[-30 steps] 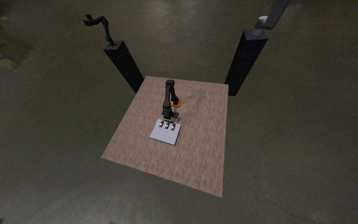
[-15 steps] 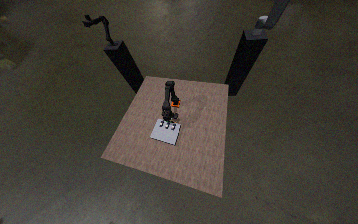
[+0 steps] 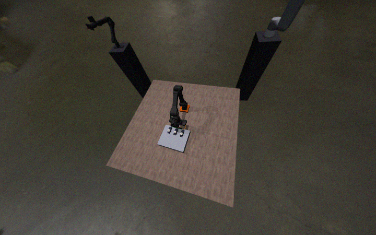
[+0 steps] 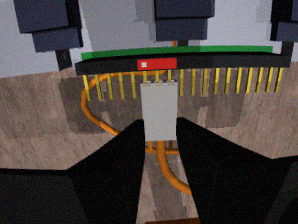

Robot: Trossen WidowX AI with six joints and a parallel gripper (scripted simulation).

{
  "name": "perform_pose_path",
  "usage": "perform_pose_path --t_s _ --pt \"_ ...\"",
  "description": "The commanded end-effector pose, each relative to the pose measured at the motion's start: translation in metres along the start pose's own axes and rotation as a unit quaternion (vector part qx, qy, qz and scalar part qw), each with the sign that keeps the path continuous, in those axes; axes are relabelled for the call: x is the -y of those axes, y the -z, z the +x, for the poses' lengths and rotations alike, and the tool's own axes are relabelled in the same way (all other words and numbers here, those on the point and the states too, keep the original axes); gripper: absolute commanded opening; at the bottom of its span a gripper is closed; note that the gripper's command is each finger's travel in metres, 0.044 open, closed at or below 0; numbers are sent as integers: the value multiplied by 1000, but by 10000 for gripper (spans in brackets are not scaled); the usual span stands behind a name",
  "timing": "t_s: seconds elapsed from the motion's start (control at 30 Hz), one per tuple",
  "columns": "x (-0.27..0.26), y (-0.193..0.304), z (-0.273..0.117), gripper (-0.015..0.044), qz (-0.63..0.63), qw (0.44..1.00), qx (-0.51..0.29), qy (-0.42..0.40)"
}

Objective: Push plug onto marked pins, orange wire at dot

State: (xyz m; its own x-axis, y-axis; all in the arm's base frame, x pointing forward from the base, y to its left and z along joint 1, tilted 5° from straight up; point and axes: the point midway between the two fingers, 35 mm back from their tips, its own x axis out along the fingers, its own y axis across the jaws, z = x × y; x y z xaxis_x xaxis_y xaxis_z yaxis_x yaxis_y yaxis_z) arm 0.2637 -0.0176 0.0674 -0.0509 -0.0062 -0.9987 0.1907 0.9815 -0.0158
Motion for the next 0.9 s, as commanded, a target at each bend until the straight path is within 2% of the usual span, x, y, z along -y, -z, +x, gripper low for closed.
perform_pose_path --t_s 0.0,0.33,0.63,0.87 --pt "0 -4 1 0 -2 1000 0 1" --pt "0 -10 1 0 -2 1000 1 1" --pt "-1 -8 0 236 -2 1000 1 1" --pt "-1 -8 -55 420 -2 1000 1 1"
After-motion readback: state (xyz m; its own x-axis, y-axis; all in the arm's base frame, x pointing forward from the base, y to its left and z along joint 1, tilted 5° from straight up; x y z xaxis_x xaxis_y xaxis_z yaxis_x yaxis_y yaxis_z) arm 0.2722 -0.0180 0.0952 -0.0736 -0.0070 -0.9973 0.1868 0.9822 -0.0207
